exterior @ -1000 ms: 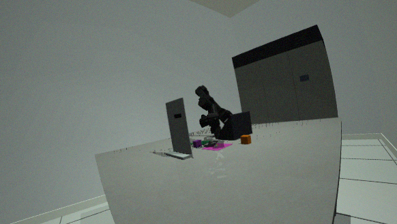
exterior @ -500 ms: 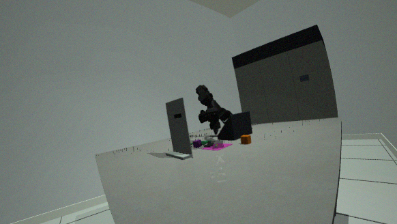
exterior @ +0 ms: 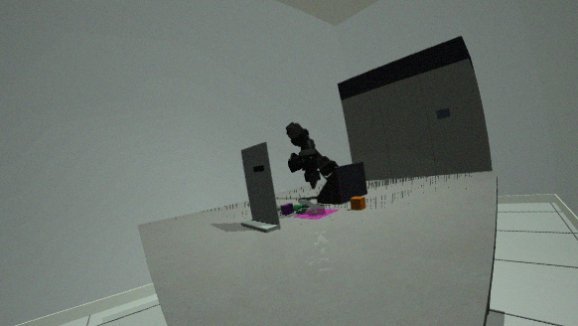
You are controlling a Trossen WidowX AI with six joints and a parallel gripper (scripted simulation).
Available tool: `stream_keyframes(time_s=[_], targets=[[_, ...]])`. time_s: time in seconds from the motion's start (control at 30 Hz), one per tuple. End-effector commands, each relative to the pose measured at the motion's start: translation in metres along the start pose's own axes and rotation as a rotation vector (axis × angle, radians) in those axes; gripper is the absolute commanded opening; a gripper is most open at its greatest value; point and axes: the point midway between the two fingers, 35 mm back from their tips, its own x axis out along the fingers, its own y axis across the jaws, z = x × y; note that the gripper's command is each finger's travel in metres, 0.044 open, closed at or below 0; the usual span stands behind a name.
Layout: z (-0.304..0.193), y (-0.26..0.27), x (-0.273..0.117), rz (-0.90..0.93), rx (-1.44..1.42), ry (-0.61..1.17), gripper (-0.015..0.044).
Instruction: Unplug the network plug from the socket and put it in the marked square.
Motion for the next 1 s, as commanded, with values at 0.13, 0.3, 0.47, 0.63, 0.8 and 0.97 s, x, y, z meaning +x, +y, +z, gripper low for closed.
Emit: stream_keyframes(time_s=[0.13, 0.3, 0.47, 0.63, 0.8, 0.97], targets=[[0.002, 0.009, -0.016, 0.008, 0.007, -0.007, 0.0156], [0.001, 0.013, -0.025, 0.008, 0.007, -0.007, 0.0156], [0.000, 0.014, -0.024, 0.001, 0.000, -0.001, 0.0156], [0.001, 0.025, -0.036, 0.002, 0.001, -0.001, 0.0156], [0.001, 0.035, -0.048, 0.003, 0.003, -0.001, 0.0156], [0.001, 0.044, -0.061, 0.004, 0.004, -0.001, 0.0156]])
